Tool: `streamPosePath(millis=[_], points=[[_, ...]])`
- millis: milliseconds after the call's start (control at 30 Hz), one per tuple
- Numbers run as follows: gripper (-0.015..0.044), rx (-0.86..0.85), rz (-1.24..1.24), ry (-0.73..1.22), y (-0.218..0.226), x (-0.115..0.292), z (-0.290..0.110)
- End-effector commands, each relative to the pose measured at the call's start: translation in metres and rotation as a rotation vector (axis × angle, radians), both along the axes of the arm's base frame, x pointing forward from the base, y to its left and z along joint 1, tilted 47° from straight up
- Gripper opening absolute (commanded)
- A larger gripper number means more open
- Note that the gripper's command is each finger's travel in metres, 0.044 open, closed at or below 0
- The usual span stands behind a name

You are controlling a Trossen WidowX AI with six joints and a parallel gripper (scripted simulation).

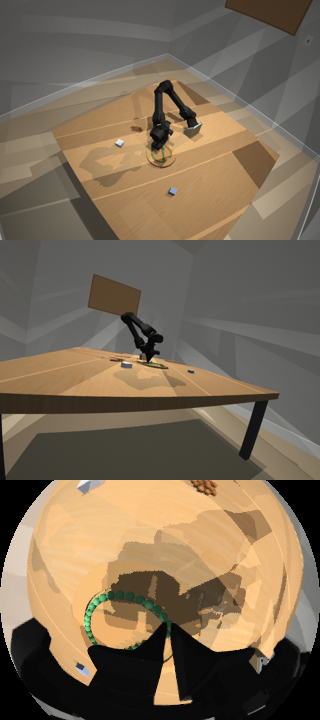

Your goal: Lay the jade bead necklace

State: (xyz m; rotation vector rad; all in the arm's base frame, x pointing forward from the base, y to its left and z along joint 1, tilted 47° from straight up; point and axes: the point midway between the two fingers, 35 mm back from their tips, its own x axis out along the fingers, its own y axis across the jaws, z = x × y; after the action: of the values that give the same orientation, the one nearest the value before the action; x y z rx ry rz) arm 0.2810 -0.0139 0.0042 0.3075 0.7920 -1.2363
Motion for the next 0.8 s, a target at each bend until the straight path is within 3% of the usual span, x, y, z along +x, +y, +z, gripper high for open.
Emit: streamPosePath(millis=[0, 767], points=[[0.0, 0.004, -0.001, -0.008, 0.0006, 0.0014, -0.0002], [0.0, -0.004, 0.005, -0.001, -0.0017, -0.001, 0.0002]])
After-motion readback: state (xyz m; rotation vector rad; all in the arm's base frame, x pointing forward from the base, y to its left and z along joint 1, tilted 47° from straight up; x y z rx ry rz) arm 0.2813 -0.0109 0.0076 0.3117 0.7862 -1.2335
